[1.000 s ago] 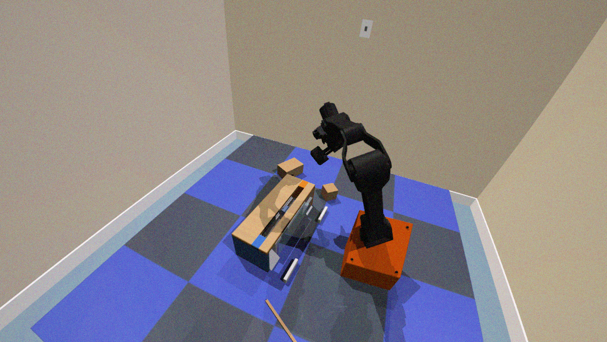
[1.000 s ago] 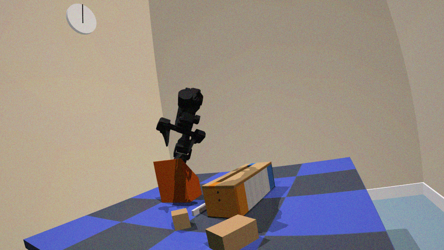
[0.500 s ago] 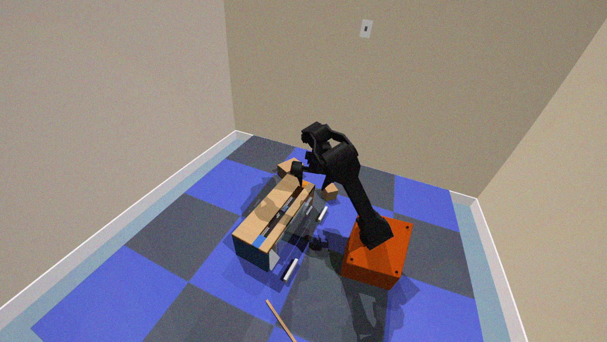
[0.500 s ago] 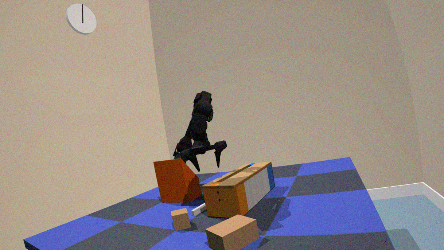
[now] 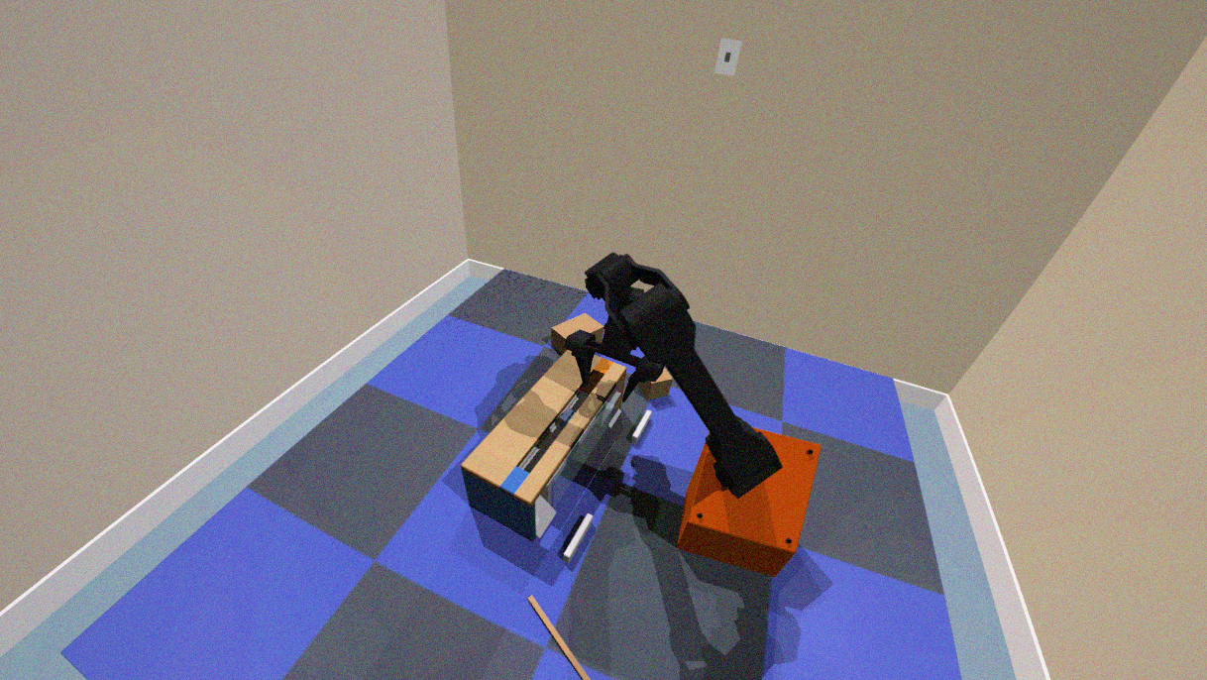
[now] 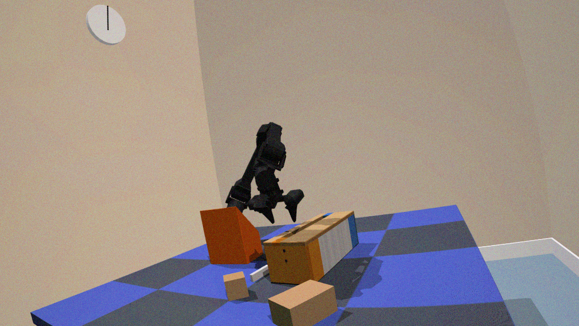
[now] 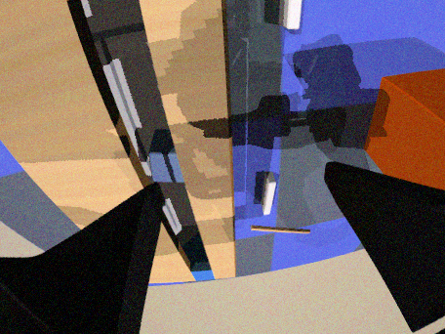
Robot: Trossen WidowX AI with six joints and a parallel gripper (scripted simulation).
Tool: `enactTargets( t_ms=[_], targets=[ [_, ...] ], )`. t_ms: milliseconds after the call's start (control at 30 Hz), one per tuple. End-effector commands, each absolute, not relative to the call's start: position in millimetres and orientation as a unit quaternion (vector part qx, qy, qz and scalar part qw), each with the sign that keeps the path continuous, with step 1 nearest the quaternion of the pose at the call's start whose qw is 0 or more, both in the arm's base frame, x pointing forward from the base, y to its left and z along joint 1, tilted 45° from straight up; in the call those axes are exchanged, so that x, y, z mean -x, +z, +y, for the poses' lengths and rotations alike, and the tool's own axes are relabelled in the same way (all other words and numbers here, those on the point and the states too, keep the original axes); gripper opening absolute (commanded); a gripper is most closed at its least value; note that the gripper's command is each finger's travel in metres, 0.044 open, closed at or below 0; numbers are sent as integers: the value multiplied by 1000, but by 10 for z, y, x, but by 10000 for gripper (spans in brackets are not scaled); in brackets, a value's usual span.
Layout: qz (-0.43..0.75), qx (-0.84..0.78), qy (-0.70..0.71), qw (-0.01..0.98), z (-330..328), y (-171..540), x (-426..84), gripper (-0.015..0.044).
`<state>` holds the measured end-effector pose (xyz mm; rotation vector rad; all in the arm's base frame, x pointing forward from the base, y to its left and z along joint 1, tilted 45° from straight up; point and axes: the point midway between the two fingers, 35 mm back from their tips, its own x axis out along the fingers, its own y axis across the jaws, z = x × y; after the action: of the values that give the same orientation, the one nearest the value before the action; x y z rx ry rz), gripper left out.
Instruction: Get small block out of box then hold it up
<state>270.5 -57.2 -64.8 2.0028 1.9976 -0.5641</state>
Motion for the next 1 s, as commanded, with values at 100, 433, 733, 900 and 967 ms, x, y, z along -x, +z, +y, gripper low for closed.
enactTargets(
  t_ms=[100,433,733,900,967],
  targets=[
    [685,-691,-197,121,-528,-682,-2721,400],
    [684,-691,-197,121,-406,-796,-2726,400],
    [684,-691,-197,121,-293,-895,-2723,400],
    [684,-691,-197,121,-233,-951,-2718,400],
    [684,-691,-197,121,-209,-974,-2715,400]
  ],
)
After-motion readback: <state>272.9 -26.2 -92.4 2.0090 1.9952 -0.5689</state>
